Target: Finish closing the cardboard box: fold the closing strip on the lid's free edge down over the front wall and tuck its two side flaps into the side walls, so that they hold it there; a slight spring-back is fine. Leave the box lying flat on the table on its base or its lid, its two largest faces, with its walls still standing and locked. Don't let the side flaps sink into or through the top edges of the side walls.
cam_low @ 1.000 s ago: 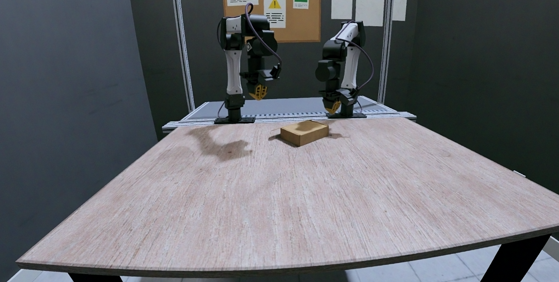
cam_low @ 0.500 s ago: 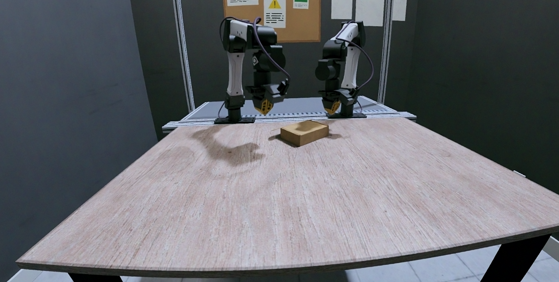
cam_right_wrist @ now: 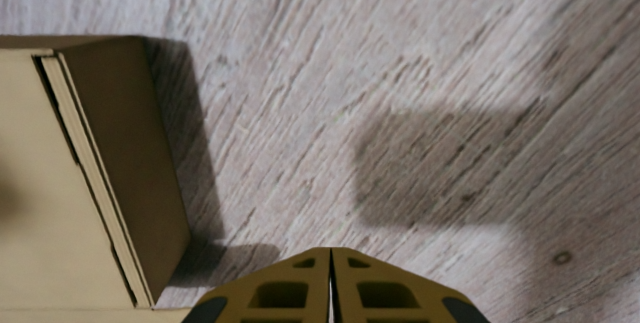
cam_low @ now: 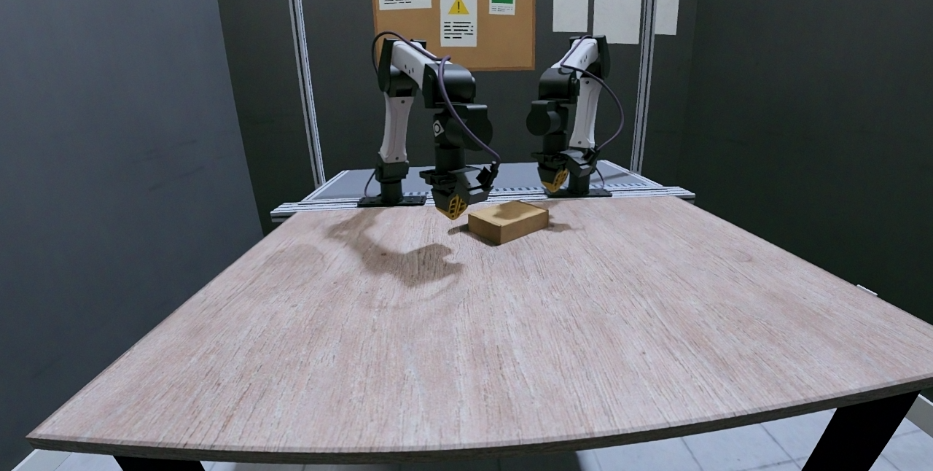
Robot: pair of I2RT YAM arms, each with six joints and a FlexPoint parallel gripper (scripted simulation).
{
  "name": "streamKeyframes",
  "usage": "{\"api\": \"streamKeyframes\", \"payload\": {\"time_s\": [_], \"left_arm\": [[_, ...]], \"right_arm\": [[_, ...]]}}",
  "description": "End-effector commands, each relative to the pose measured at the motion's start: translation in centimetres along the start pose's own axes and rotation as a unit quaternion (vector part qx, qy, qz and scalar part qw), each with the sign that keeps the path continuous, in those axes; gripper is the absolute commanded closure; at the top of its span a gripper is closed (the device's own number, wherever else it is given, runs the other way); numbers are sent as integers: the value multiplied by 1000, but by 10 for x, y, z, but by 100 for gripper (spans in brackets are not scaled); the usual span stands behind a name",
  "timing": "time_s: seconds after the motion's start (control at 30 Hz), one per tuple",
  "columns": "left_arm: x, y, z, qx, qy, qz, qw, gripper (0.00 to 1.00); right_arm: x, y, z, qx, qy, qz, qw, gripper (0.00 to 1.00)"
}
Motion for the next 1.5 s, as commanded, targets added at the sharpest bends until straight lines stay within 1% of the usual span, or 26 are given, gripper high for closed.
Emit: {"api": "streamKeyframes", "payload": {"time_s": [0.0,0.07,0.1,0.9,1.1,1.13,1.2,1.47], "left_arm": [[-10,-2,0,-2,3,-1,1000,100],[-13,-2,0,-1,3,0,1000,100],[-14,-2,0,-1,3,0,1000,100],[-50,-2,0,-2,3,1,1000,100],[-56,-1,0,-1,3,1,1000,100],[-56,-1,0,-1,3,1,1000,100],[-52,-7,-1,-1,1,10,1000,100],[-48,-5,0,-1,-2,11,1000,100]], "right_arm": [[0,-2,-11,-2,-16,7,1000,100],[5,-2,-11,-2,-22,8,1000,100],[6,-1,-4,-1,-15,4,1000,100],[6,-1,-4,-1,-15,4,1000,100],[6,-1,-4,-1,-15,4,1000,100],[-12,0,-3,-2,5,1,1000,100],[-16,0,-4,-2,5,1,1000,100],[-28,1,-4,-1,3,2,1000,100]]}}
Point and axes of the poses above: on each arm, the point where the finger pads meet when closed, its own x axis back along the fingers, its own y axis across the jaws, z = x × y, the point moved 6 cm from there along x, back along the fingers, and after that the axes turned 7 degrees about x, right-handed, at the moved point
